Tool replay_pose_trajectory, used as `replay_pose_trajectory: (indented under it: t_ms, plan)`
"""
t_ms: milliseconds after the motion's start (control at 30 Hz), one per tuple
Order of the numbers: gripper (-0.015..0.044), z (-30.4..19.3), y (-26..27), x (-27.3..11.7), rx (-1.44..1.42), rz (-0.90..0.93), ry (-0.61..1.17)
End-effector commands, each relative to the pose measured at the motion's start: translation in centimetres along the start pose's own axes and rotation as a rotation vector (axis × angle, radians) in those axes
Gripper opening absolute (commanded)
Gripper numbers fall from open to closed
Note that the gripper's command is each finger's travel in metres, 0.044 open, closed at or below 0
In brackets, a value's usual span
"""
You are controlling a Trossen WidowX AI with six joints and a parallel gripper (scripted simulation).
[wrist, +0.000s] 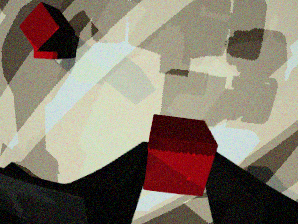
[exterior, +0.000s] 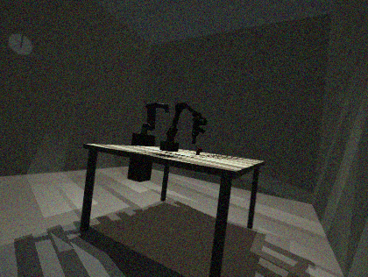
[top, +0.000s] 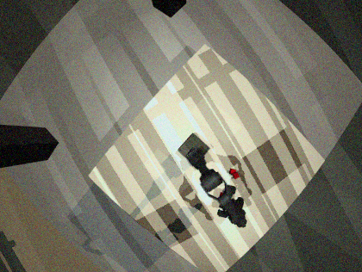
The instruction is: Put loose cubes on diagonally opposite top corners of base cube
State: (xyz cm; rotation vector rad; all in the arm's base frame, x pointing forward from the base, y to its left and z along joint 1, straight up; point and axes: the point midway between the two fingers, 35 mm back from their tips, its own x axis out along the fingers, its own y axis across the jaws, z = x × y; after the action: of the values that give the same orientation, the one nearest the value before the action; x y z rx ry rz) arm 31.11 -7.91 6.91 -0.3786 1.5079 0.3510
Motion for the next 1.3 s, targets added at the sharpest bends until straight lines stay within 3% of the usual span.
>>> replay_pose_trajectory:
  t_ms: [0,1267]
  plan:
    - [0.0105,0.6,1.3,0.2,0.066,0.008,0.002]
    - [0.0105,4.4,12.6,0.7,0.69,0.019,0.004]
